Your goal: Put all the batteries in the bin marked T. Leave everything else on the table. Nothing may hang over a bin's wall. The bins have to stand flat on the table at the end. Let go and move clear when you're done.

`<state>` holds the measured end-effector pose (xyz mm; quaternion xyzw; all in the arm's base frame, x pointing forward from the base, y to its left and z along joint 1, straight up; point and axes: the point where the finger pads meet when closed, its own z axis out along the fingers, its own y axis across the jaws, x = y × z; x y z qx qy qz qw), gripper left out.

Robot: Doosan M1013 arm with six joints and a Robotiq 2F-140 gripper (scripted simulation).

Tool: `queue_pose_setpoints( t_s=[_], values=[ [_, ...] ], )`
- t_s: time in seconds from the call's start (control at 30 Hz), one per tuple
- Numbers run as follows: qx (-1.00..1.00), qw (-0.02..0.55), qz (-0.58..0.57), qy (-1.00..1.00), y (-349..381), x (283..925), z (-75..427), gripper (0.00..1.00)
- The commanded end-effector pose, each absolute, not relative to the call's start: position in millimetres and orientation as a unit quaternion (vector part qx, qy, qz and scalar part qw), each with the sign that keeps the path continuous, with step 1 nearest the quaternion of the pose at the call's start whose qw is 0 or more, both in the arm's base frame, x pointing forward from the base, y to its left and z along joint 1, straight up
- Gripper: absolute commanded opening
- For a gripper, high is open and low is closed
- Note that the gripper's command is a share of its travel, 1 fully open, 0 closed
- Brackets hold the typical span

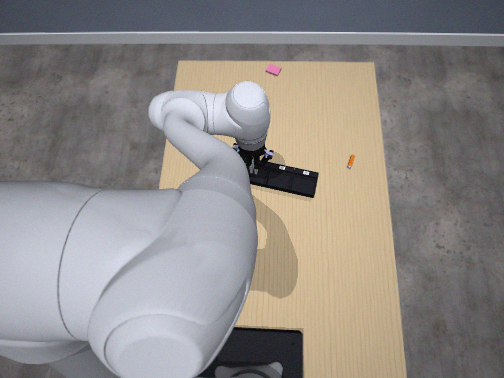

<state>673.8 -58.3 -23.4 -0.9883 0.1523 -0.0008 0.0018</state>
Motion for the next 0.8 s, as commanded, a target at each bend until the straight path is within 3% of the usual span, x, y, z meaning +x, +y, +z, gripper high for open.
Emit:
queue_pose_setpoints(
  t_s=[0.0,0.77],
  values=[
    [-0.988,0.002,-0.001,0.152,-58.3,674.3,-21.0,0.15],
    [-0.988,0.002,-0.001,0.152,-58.4,674.2,16.4,0.15]
  ],
)
